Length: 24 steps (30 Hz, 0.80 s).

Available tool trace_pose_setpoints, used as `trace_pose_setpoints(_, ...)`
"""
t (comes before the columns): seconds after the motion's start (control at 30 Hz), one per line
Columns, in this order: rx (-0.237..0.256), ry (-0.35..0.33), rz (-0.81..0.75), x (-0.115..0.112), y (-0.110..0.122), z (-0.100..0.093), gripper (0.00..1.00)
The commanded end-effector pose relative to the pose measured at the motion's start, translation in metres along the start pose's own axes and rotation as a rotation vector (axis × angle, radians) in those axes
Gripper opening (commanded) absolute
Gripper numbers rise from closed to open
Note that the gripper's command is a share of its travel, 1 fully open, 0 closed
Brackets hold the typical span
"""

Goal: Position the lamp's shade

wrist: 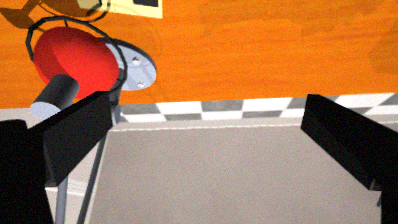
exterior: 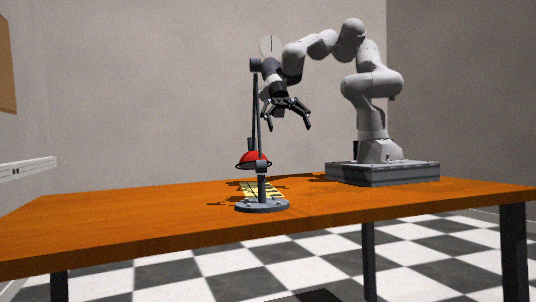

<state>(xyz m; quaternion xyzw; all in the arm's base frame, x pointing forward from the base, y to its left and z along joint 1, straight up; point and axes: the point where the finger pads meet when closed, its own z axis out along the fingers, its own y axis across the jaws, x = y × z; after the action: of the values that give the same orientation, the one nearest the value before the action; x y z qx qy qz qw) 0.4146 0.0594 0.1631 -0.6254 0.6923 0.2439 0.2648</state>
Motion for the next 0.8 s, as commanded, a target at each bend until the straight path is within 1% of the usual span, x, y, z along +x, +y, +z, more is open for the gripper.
trace_pose_setpoints(0.0, 0.001, -0.012, 0.012, -0.010, -0.014, -0.006, 1.00)
trace_pose_setpoints(0.33, 0.029, -0.043, -0.005, -0.043, -0.063, -0.027, 1.00)
trace_pose_setpoints(0.4, 0.029, -0.043, -0.005, -0.043, -0.063, -0.027, 1.00)
trace_pose_setpoints(0.77, 0.063, -0.077, -0.024, -0.080, -0.116, -0.054, 1.00)
